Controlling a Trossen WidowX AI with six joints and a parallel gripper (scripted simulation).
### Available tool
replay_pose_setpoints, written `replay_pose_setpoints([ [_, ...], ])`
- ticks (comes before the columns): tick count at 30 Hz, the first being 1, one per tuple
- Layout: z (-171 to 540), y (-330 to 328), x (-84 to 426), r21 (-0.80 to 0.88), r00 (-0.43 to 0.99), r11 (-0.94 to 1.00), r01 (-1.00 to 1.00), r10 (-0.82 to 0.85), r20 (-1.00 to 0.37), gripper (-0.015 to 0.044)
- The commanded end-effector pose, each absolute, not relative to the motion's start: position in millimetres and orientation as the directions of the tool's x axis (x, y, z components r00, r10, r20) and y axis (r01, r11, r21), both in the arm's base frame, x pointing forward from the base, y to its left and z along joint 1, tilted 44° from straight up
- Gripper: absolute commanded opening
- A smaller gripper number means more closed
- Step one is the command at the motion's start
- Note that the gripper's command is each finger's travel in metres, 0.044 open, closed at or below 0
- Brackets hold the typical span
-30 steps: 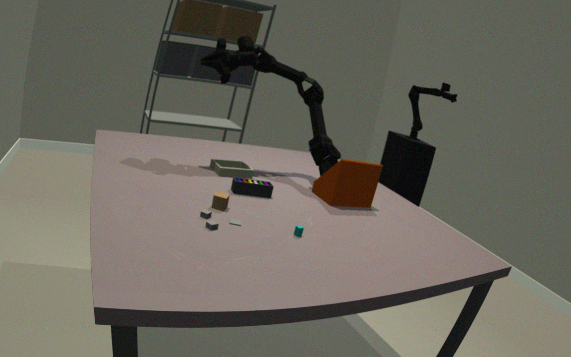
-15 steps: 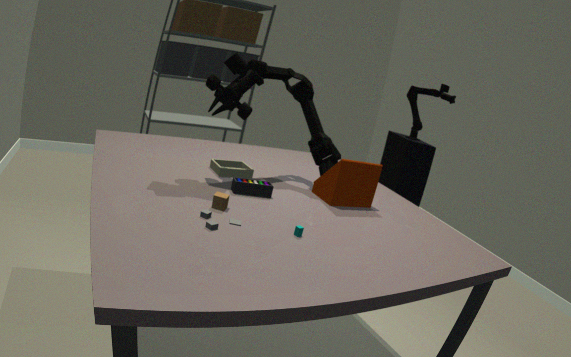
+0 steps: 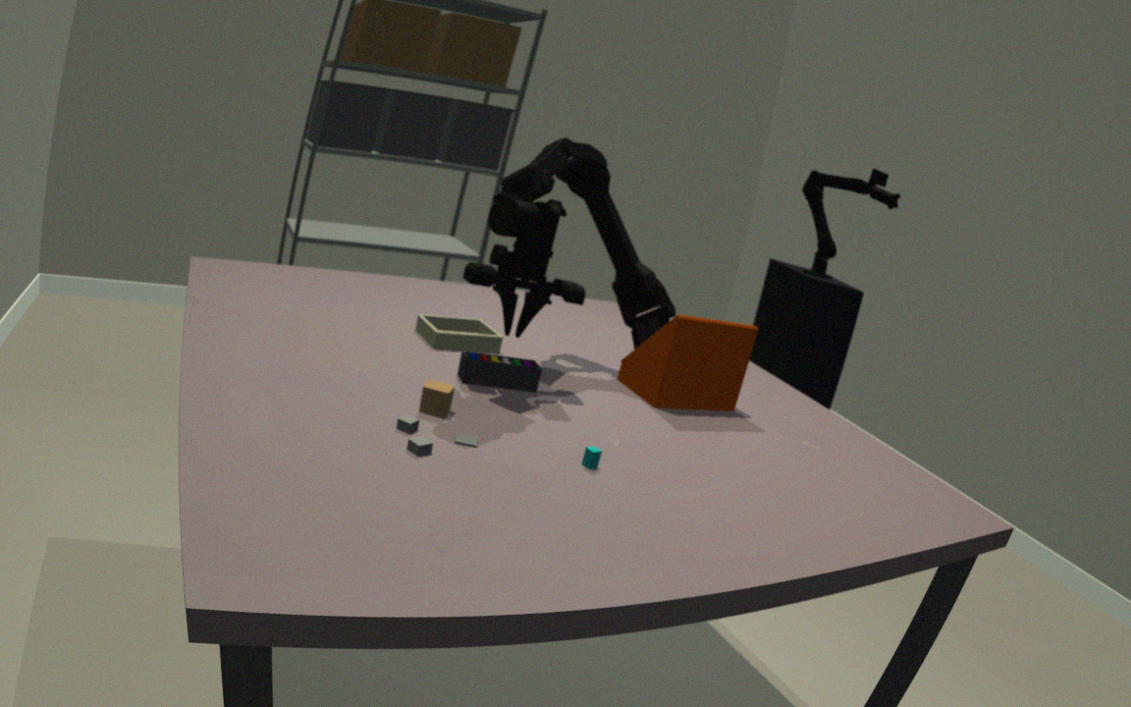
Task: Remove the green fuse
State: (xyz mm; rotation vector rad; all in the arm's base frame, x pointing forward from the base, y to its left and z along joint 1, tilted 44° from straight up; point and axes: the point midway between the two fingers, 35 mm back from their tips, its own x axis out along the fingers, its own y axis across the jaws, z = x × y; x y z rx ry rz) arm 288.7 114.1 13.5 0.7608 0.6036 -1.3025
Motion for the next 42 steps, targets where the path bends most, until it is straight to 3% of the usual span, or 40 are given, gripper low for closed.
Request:
replay_pose_setpoints([
  [1, 7.6, 105.5, 271.1, 0.114, 0.141, 0.085, 0.990, -0.678, -0.721, 0.0065],
  [42, -16.8, 86.5, 274.7, 0.115, 0.142, 0.085, 0.990, -0.679, -0.720, 0.0065],
])
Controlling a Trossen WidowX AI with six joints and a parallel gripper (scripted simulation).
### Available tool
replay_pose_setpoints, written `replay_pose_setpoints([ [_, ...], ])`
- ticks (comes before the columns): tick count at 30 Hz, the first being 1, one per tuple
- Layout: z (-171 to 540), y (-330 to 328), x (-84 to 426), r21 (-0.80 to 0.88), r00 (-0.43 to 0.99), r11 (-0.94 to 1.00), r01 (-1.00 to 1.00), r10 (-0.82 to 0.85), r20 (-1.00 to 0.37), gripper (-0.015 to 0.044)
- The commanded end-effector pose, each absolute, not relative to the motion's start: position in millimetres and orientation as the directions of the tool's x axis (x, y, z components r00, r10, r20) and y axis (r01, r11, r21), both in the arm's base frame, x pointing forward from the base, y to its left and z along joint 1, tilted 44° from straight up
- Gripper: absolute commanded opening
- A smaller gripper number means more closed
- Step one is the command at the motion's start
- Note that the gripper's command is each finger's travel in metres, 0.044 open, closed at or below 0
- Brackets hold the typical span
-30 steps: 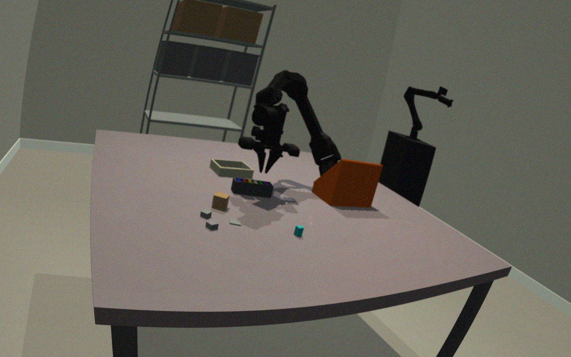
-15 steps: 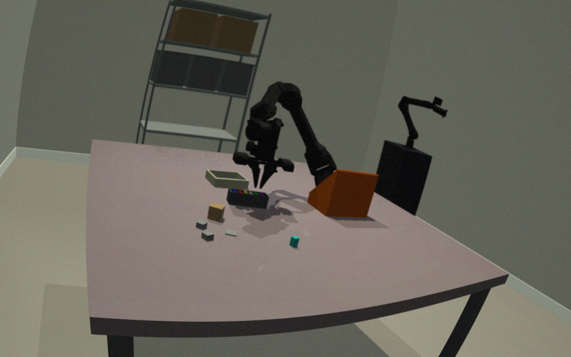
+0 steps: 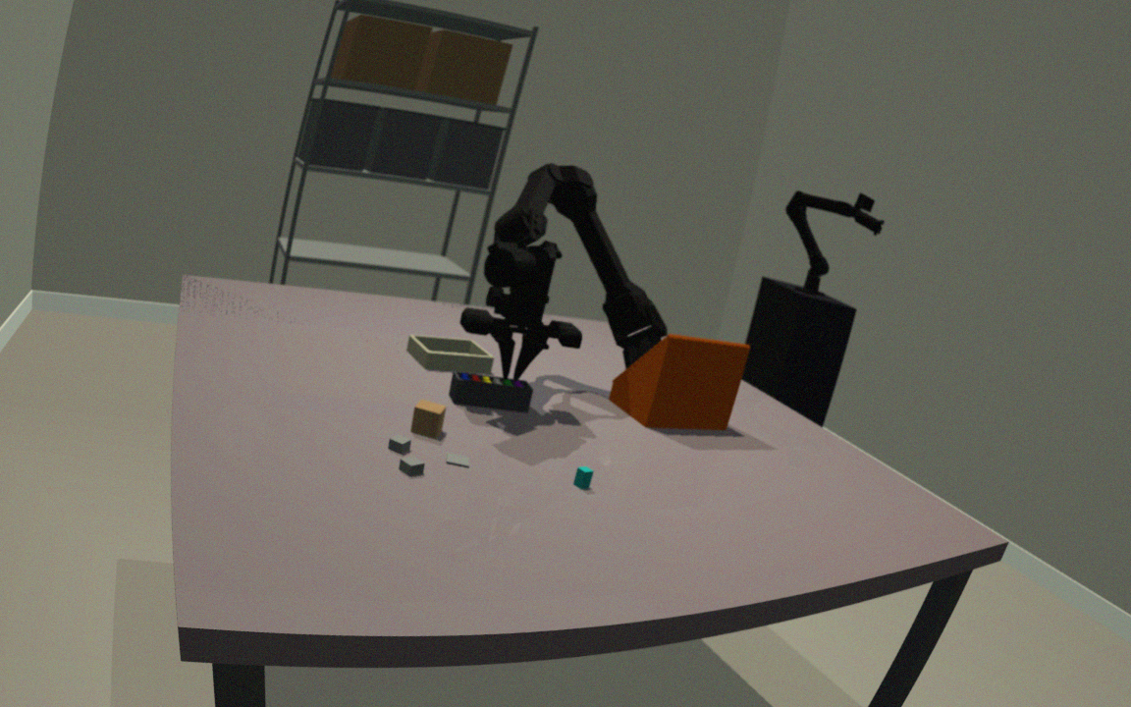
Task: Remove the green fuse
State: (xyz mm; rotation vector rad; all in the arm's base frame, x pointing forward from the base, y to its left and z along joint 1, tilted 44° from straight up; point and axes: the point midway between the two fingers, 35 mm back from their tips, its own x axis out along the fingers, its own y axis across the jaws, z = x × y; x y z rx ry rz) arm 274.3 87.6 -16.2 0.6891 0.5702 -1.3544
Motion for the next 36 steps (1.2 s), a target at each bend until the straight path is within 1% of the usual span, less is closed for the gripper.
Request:
replay_pose_setpoints([
  [1, -16.8, 86.5, 274.7, 0.115, 0.142, 0.085, 0.990, -0.679, -0.720, 0.0065],
  [25, -24.0, 79.6, 276.2, 0.115, 0.142, 0.085, 0.990, -0.679, -0.720, 0.0065],
  [34, -23.5, 80.7, 275.7, 0.116, 0.138, 0.078, 0.990, -0.677, -0.723, 0.0005],
  [36, -23.5, 80.7, 275.7, 0.116, 0.138, 0.078, 0.990, -0.677, -0.723, 0.0000],
])
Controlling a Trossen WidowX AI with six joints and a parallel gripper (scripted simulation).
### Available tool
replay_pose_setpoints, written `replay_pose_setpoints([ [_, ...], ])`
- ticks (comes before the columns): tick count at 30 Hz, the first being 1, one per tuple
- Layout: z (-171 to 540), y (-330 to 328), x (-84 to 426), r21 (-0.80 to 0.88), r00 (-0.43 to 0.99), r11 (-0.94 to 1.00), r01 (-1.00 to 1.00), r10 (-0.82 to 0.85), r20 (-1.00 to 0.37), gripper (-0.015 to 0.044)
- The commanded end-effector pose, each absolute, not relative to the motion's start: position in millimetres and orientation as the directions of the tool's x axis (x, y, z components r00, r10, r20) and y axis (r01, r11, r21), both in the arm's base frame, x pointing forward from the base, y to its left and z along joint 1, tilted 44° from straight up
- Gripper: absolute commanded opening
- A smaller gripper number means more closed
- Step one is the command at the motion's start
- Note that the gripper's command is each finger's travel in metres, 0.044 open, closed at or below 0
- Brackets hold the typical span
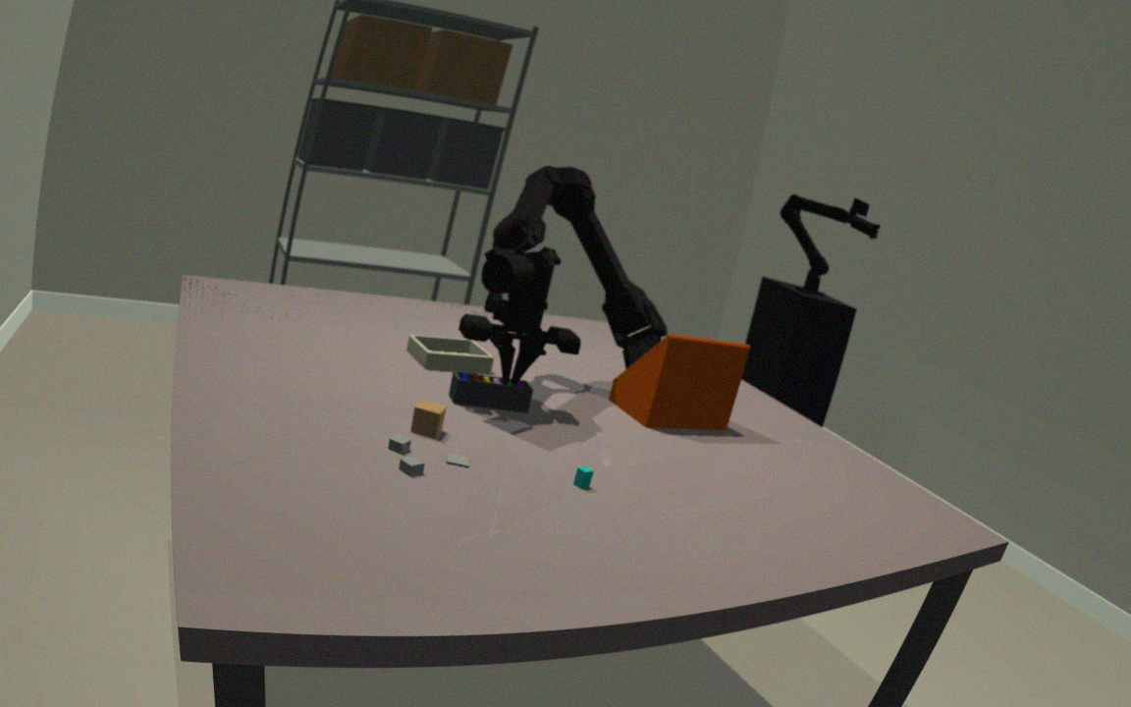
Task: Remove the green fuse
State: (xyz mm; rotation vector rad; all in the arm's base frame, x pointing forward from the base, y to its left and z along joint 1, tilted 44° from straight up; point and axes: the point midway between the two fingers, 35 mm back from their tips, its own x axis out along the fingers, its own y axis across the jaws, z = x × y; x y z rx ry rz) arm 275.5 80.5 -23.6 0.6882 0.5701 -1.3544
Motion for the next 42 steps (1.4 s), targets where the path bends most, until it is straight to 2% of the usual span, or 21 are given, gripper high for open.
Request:
replay_pose_setpoints([
  [1, -23.5, 80.7, 275.7, 0.116, 0.138, 0.078, 0.990, -0.677, -0.723, 0.0000],
  [42, -10.1, 93.8, 273.6, 0.115, 0.139, 0.081, 0.990, -0.677, -0.723, 0.0000],
])
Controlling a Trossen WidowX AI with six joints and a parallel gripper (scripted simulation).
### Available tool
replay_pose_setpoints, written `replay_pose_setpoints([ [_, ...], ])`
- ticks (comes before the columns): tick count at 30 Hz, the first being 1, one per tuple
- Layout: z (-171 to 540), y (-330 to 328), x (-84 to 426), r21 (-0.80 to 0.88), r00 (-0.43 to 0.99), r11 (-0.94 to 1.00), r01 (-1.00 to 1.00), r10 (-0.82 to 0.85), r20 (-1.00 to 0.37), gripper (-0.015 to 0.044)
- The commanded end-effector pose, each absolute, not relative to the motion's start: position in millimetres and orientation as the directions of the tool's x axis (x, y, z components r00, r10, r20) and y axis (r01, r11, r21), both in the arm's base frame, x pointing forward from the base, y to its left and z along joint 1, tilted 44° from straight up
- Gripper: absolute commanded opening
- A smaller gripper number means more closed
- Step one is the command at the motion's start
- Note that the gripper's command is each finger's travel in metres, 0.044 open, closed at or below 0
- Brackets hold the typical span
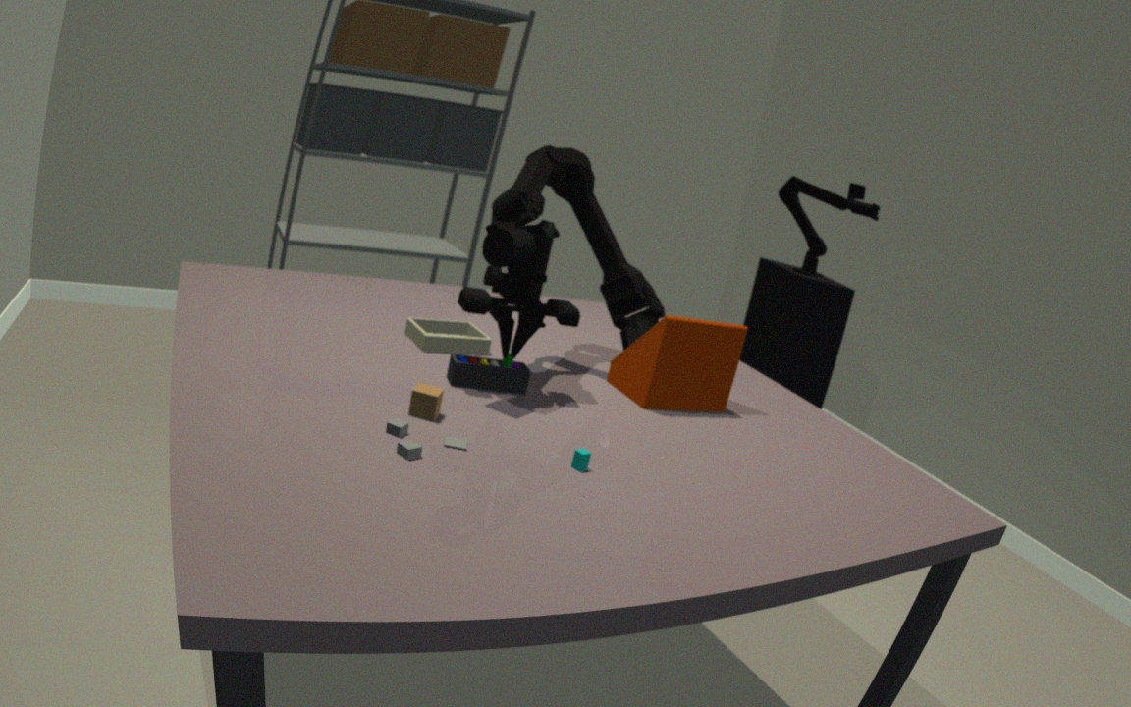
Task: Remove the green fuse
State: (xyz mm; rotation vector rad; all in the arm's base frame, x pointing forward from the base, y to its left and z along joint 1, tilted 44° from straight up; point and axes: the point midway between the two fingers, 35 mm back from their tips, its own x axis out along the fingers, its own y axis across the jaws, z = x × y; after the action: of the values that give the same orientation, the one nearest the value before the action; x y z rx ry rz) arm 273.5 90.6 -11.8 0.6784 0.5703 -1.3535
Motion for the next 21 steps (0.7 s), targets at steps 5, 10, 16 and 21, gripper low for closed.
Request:
replay_pose_setpoints([
  [5, -8.4, 95.5, 273.3, 0.115, 0.140, 0.082, 0.990, -0.677, -0.723, 0.0000],
  [10, -6.6, 97.2, 272.9, 0.115, 0.140, 0.082, 0.990, -0.677, -0.722, 0.0000],
  [16, -4.4, 99.1, 272.4, 0.115, 0.140, 0.083, 0.990, -0.677, -0.722, 0.0000],
  [21, -2.6, 100.8, 272.0, 0.115, 0.140, 0.083, 0.990, -0.677, -0.722, 0.0000],
])
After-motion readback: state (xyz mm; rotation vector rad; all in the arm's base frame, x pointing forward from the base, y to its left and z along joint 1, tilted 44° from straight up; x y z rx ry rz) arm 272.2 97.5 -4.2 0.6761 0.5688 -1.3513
